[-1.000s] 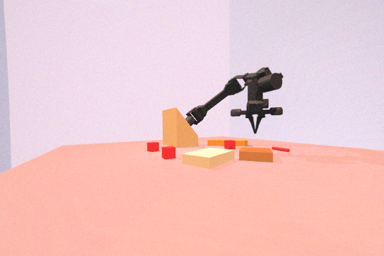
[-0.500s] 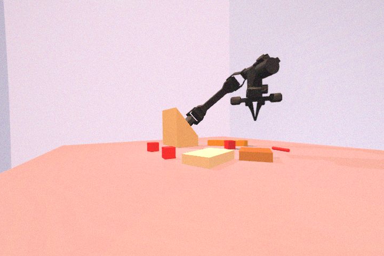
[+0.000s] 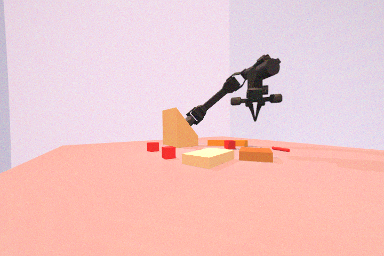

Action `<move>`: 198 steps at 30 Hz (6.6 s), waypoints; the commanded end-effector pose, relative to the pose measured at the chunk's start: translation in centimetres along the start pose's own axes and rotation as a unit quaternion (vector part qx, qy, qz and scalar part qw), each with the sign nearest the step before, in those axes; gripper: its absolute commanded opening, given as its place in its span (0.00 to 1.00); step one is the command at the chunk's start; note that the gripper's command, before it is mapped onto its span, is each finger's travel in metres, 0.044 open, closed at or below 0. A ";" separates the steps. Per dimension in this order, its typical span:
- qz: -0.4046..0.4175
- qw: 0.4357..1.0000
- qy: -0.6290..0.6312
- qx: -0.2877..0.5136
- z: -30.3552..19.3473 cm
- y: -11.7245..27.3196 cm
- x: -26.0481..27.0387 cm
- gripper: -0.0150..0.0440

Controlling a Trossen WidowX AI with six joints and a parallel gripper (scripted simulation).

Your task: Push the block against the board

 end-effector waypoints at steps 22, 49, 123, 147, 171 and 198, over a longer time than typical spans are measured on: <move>-0.004 0.992 0.127 -0.006 3.8 -0.6 -3.1 0.25; -0.011 0.849 0.528 -0.005 13.2 -3.5 -17.1 0.25; -0.009 0.642 0.767 0.001 16.7 -12.0 -32.9 0.25; -0.008 0.642 0.767 0.001 16.8 -12.0 -34.8 0.25; -0.007 0.642 0.767 0.001 16.3 -12.1 -31.0 0.25; -0.026 0.790 0.613 -0.011 16.4 -5.6 -22.8 0.25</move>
Point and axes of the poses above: the point midway between the two fingers, 35 mm back from their tips, its own y axis back along the fingers, its own x axis across the jaws, z = x × y, the point moved 3 cm from there along y, back along the fingers, and after that the axes turned 4 degrees about y, right-handed, at the moved point
